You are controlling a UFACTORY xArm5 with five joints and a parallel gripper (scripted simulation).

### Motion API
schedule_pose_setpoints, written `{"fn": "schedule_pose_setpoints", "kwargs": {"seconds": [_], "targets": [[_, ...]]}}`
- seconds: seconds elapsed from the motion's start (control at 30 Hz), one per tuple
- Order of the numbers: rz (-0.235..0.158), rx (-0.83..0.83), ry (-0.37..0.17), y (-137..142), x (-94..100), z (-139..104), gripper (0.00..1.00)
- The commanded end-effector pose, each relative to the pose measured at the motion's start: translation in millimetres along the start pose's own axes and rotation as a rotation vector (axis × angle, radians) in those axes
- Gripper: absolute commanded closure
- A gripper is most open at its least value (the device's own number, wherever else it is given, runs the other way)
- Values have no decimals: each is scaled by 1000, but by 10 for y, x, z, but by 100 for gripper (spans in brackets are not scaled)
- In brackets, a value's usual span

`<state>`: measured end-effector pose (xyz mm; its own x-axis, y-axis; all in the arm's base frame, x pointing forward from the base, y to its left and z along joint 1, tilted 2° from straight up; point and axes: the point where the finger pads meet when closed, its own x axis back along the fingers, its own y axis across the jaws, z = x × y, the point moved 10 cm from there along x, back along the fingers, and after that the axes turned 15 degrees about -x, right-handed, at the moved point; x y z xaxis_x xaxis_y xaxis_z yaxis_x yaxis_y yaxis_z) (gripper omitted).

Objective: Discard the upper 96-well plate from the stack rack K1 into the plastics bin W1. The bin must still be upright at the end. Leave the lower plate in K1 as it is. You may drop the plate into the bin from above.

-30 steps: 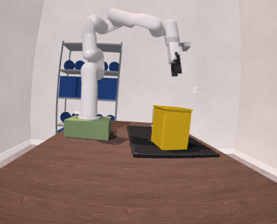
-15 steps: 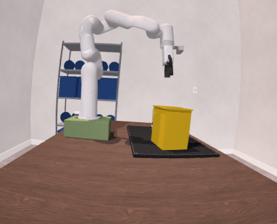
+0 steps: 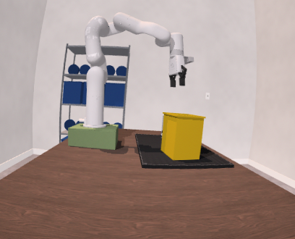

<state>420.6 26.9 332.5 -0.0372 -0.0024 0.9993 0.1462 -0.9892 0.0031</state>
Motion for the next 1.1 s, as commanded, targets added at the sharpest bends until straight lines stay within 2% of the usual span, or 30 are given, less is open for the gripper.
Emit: {"fn": "schedule_pose_setpoints", "kwargs": {"seconds": [0.0,0.17,0.23,0.73,0.8,1.07], "targets": [[2,132,-1,-184,-47,45,0],[5,298,-9,-417,-126,88,0],[5,298,-9,-417,-126,88,0],[17,798,-33,-1113,-362,223,0],[17,798,-33,-1113,-362,223,0],[26,1064,-45,-1487,-489,296,0]]}}
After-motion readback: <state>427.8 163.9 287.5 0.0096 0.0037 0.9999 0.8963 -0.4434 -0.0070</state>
